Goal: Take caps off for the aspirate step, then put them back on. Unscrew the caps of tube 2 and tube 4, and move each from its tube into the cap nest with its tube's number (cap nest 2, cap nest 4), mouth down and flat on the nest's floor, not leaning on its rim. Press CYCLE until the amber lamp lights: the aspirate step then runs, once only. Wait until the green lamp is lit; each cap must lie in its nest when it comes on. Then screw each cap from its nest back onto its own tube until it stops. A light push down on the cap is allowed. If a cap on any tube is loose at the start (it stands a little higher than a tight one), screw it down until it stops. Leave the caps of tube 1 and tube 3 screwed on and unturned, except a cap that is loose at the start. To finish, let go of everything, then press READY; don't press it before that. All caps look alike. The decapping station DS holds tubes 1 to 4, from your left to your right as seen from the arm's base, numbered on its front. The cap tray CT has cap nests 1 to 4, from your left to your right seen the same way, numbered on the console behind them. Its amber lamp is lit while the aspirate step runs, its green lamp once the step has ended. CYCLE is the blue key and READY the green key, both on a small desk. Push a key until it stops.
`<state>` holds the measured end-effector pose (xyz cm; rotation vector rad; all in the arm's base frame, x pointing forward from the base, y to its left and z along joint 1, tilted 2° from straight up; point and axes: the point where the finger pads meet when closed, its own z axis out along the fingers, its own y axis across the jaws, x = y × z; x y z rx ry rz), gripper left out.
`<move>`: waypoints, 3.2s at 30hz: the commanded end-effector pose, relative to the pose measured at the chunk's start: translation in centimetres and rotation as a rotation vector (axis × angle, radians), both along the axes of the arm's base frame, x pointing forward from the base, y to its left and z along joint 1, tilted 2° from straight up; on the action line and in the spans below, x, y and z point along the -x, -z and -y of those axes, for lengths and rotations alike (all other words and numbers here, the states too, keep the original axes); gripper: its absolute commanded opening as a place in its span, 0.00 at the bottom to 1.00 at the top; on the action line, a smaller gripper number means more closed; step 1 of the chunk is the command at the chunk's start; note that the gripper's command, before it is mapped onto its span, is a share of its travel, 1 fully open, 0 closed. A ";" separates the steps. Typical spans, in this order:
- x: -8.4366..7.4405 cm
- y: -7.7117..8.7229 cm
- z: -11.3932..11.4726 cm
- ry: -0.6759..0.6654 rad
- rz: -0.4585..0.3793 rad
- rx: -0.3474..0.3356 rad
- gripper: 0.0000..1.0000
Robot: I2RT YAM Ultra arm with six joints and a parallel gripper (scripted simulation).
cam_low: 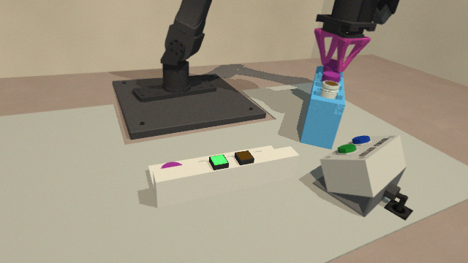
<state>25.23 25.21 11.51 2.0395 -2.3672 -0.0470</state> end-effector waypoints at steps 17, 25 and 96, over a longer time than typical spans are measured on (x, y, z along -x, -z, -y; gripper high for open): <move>0.0 0.3 -0.1 0.264 0.004 -0.001 0.49; -0.1 0.4 -0.1 0.264 0.004 -0.001 0.00; 0.0 0.4 -0.1 0.490 0.000 0.006 0.49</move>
